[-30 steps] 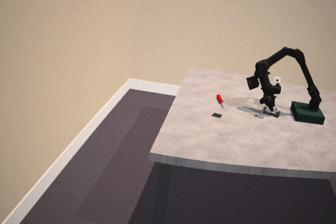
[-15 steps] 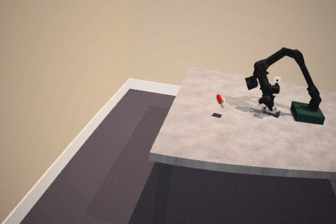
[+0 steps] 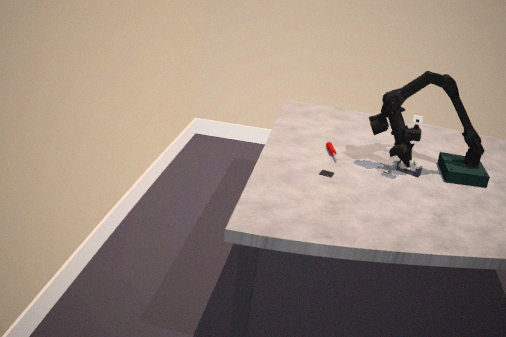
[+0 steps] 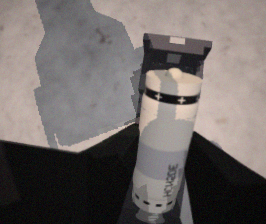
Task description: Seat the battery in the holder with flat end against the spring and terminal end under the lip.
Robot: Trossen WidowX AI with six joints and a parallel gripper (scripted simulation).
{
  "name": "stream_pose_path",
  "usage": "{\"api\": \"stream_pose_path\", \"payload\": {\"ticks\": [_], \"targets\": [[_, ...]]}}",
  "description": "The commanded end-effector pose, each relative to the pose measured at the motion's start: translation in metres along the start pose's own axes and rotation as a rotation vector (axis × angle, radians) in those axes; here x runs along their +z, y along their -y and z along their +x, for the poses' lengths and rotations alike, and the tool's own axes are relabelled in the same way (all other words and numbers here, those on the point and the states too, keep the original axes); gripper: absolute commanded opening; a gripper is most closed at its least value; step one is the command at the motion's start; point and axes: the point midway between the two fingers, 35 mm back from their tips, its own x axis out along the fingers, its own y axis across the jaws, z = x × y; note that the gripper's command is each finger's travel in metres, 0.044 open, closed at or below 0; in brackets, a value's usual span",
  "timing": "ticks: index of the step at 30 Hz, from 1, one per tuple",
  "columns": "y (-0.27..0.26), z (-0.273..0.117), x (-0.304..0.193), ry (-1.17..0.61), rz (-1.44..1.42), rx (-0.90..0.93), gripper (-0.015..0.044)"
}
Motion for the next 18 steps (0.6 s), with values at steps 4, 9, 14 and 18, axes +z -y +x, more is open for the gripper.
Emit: {"api": "stream_pose_path", "payload": {"ticks": [4,9,14,18], "targets": [[0.0002,0.0011,-0.0041,-0.058,0.002,0.005,0.0084],[0.0005,0.0025,-0.0036,-0.086,0.001,0.009,0.0084],[0.0007,0.0039,-0.003,-0.114,0.002,0.014,0.0084],[0.0009,0.005,-0.0026,-0.137,0.002,0.017,0.0084]]}}
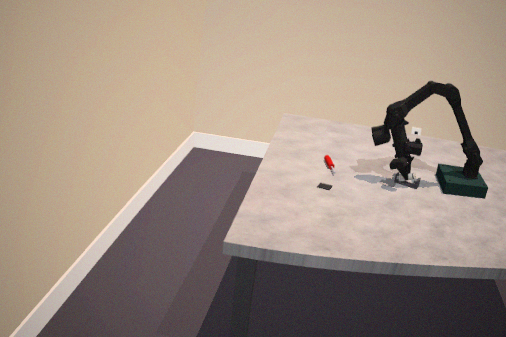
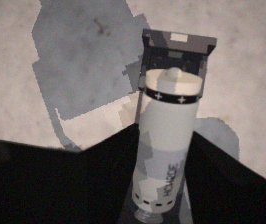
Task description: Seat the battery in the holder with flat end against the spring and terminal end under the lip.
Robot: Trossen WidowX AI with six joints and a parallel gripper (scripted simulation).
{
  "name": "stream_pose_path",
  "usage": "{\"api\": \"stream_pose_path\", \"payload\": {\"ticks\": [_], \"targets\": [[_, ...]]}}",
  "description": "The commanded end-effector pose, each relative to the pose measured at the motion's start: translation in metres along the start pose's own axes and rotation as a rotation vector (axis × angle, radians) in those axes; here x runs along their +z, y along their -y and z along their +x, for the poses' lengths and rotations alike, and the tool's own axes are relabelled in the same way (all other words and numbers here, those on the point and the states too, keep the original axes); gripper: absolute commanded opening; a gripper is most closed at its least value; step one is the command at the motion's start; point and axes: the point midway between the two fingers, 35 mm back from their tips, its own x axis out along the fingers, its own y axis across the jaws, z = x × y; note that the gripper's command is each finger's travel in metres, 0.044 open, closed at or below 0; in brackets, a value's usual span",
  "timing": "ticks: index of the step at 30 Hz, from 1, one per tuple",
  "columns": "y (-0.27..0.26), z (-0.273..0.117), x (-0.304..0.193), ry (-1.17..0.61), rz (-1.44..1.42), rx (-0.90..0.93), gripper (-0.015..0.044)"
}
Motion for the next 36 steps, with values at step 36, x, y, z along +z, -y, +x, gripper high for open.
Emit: {"api": "stream_pose_path", "payload": {"ticks": [36], "targets": [[0.0011,0.0089,0.0,-0.25,0.017,0.019,0.0084]]}}
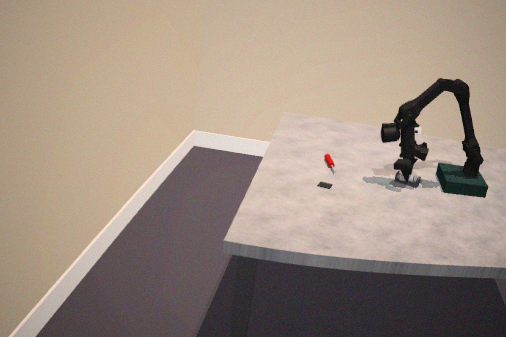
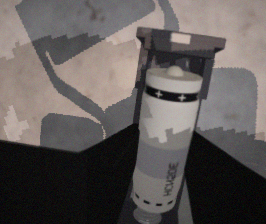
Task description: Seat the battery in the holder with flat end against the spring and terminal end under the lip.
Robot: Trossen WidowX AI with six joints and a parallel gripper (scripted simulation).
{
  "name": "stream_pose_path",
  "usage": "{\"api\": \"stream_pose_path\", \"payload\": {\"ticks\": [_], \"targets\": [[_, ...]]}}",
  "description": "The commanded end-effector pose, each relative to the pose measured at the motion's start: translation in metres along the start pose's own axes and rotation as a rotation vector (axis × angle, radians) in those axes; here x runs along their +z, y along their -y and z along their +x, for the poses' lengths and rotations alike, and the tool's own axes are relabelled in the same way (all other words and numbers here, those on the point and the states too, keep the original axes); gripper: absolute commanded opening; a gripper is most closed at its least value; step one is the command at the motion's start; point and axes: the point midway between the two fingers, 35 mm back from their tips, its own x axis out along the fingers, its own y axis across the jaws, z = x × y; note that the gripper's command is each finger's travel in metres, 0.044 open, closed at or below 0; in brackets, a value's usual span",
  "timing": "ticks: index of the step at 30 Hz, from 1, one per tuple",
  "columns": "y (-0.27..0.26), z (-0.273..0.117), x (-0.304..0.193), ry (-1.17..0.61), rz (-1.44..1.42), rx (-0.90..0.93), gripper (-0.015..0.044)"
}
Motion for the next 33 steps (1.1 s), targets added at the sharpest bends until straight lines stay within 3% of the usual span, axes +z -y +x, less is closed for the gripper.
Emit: {"api": "stream_pose_path", "payload": {"ticks": [1,33], "targets": [[-0.0005,0.0014,-0.0051,-0.046,0.011,0.002,0.0084],[-0.0003,0.0032,-0.0026,-0.185,0.032,-0.002,0.0084]]}}
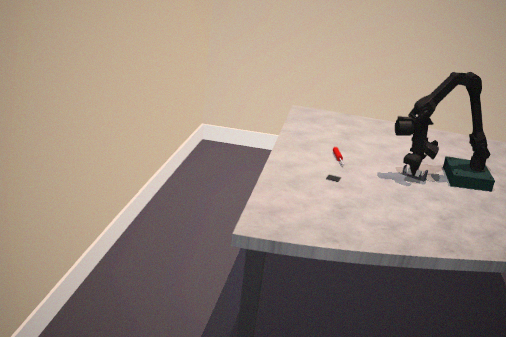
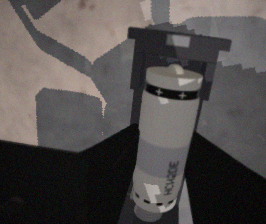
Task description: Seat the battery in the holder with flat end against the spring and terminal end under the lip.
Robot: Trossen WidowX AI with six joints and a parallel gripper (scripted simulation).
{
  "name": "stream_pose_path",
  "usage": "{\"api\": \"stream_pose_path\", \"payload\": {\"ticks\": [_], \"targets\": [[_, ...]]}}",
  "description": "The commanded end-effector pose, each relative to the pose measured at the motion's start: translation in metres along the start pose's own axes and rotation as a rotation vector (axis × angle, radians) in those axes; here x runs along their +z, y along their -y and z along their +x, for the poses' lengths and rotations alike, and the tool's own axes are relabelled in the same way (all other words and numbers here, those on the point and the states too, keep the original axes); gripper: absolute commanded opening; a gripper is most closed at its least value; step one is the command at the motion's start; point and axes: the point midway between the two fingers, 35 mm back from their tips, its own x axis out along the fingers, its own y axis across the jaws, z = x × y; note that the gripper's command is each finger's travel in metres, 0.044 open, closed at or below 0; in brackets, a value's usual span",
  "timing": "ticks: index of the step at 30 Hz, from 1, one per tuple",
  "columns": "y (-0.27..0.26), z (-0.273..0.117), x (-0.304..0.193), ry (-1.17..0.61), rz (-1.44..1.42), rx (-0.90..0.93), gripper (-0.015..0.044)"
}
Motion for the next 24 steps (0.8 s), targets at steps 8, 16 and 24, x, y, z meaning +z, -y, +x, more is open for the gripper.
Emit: {"api": "stream_pose_path", "payload": {"ticks": [8,16,24], "targets": [[-0.001,0.0,0.001,-0.022,0.011,0.002,0.0084],[-0.001,0.001,0.009,-0.023,0.011,0.0,0.0084],[-0.002,0.001,0.011,-0.025,0.011,-0.001,0.0084]]}}
